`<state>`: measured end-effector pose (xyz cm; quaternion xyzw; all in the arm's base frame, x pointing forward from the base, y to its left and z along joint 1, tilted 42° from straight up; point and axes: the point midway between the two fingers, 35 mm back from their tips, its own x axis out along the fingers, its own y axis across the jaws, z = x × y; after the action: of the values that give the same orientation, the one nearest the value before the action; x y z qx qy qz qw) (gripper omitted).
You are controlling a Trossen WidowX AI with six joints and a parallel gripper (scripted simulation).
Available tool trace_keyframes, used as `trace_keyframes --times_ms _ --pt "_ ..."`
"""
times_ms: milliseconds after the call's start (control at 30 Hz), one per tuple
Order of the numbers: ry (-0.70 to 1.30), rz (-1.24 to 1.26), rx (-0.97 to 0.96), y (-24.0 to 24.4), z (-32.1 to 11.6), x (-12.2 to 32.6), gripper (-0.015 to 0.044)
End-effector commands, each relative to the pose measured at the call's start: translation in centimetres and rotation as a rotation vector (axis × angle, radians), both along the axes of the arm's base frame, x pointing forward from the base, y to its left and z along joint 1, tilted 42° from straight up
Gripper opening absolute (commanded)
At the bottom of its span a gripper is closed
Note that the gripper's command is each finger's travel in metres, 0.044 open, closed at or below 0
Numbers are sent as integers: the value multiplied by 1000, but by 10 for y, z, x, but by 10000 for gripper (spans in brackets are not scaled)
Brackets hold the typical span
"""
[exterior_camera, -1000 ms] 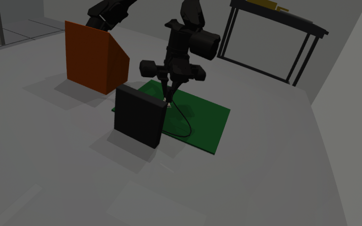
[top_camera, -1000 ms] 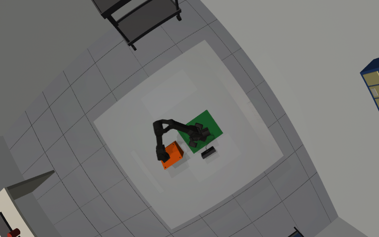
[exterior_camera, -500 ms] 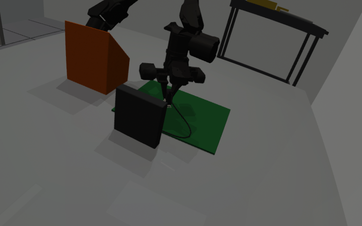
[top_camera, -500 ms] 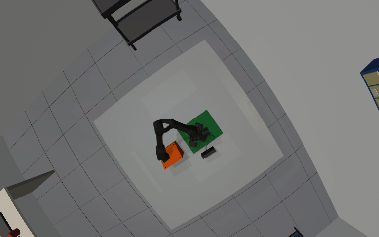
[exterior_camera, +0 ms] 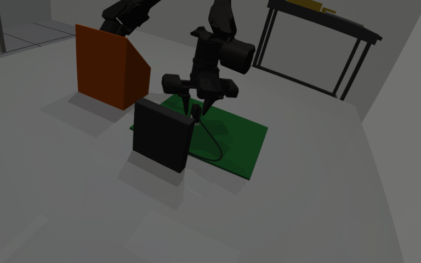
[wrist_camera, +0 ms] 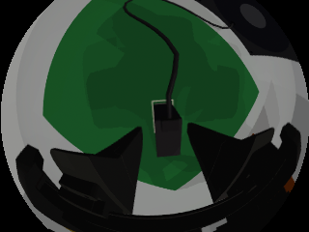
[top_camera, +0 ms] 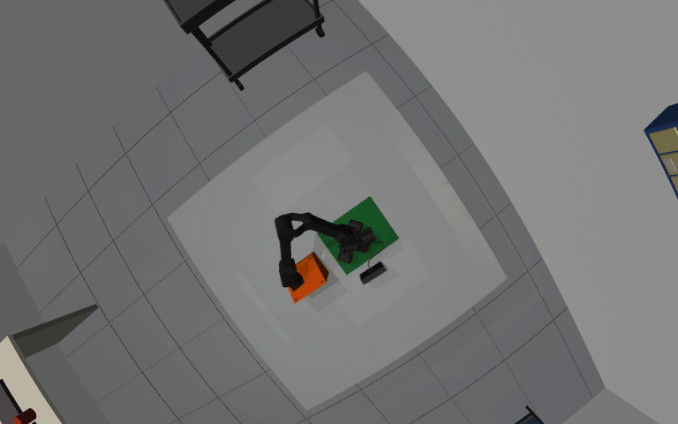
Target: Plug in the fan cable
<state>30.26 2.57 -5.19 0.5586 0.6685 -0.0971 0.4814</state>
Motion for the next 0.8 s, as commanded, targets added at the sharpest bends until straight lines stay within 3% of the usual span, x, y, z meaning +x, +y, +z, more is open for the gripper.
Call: trace_keyframes --times_ms 0,133,400,767 --pt "-1 0 -1 -2 2 0 260" --pt "4 0 0 -35 39 -4 260" --pt "4 0 0 -35 42 -5 260" --pt "8 0 4 34 95 -77 260"
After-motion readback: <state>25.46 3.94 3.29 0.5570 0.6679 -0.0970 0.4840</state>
